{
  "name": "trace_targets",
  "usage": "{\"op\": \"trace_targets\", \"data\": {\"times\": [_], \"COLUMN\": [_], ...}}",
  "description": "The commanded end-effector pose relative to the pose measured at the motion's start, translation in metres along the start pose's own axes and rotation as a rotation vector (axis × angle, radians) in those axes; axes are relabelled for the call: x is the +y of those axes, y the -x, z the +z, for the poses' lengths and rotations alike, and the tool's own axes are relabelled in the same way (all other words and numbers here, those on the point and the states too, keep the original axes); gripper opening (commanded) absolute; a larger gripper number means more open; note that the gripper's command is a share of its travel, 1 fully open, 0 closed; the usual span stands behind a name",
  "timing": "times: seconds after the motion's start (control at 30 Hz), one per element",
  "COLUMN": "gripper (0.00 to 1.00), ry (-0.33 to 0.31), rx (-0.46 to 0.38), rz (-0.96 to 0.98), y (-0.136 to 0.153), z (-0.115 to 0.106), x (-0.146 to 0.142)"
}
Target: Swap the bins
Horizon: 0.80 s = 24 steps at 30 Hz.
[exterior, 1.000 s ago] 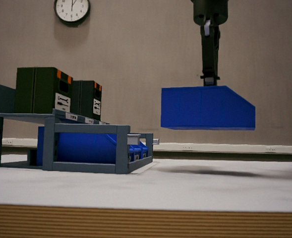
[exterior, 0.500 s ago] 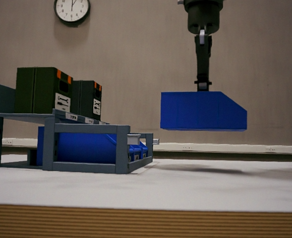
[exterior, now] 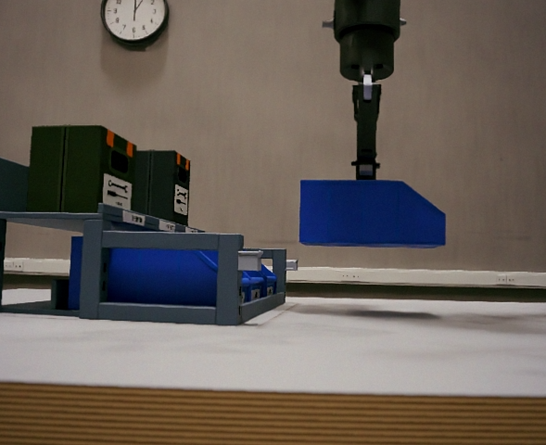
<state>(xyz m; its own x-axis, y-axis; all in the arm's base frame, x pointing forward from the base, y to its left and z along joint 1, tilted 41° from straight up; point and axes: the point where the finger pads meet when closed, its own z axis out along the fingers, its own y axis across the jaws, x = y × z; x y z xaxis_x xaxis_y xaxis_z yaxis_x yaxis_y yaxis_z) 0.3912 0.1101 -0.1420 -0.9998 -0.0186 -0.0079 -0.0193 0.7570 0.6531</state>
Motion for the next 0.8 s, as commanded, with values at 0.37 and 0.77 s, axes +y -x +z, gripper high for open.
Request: {"op": "trace_targets", "data": {"times": [0.37,0.77], "gripper": [0.10,0.10], "ry": [-0.001,-0.001], "rx": [-0.001,-0.001], "rz": [0.000,0.000], "y": [0.001,0.001], "z": [0.001,0.018], "x": [0.000,0.000]}}
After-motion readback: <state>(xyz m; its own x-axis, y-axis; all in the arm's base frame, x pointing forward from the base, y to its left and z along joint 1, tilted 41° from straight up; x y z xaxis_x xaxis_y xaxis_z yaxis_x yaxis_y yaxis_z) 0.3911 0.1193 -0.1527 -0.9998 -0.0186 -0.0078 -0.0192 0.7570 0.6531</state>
